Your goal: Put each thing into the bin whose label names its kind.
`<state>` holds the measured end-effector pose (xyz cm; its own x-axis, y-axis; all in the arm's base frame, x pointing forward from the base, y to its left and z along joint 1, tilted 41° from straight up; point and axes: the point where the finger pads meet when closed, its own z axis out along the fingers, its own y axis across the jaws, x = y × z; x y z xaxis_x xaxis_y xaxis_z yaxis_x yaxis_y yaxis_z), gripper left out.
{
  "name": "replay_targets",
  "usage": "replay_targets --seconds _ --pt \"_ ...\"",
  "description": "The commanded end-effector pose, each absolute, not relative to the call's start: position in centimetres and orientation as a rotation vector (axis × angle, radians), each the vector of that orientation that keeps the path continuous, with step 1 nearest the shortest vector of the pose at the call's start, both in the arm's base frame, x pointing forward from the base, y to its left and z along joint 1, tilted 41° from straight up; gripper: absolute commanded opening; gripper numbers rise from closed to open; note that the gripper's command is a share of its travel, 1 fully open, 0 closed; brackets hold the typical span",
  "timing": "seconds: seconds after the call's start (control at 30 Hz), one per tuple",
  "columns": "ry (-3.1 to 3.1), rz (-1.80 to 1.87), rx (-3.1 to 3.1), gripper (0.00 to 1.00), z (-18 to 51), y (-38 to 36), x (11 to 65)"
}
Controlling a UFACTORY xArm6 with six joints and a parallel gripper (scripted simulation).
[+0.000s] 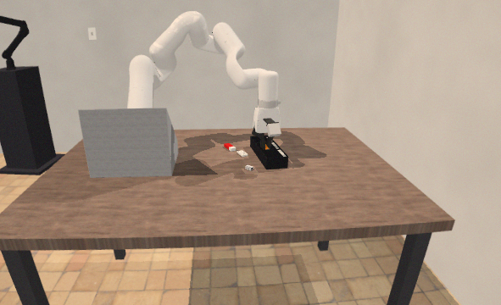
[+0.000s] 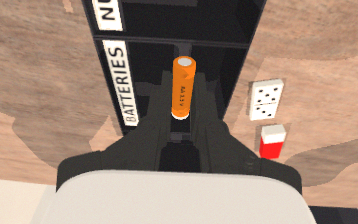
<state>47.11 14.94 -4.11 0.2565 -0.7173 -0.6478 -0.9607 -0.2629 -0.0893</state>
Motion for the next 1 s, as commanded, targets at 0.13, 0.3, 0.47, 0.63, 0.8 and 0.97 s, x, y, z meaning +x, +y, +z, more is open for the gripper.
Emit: replay_targets --seconds 0.13,0.3,0.47,0.63,0.8,0.97 --pt "1.519 0.678 -2.059 0.0 -5.27 15.95 47.11" --pt "1.519 0.679 -2.059 0.0 -5.26 15.95 47.13" --pt "1.519 0.678 -2.059 0.0 -5.27 15.95 47.13" --pt "1.519 0.679 -2.059 0.0 -5.27 15.95 47.12" --pt "1.519 0.678 -2.059 0.28 -5.27 15.95 47.11" --pt "1.519 0.678 -2.059 0.28 -5.27 15.94 47.12"
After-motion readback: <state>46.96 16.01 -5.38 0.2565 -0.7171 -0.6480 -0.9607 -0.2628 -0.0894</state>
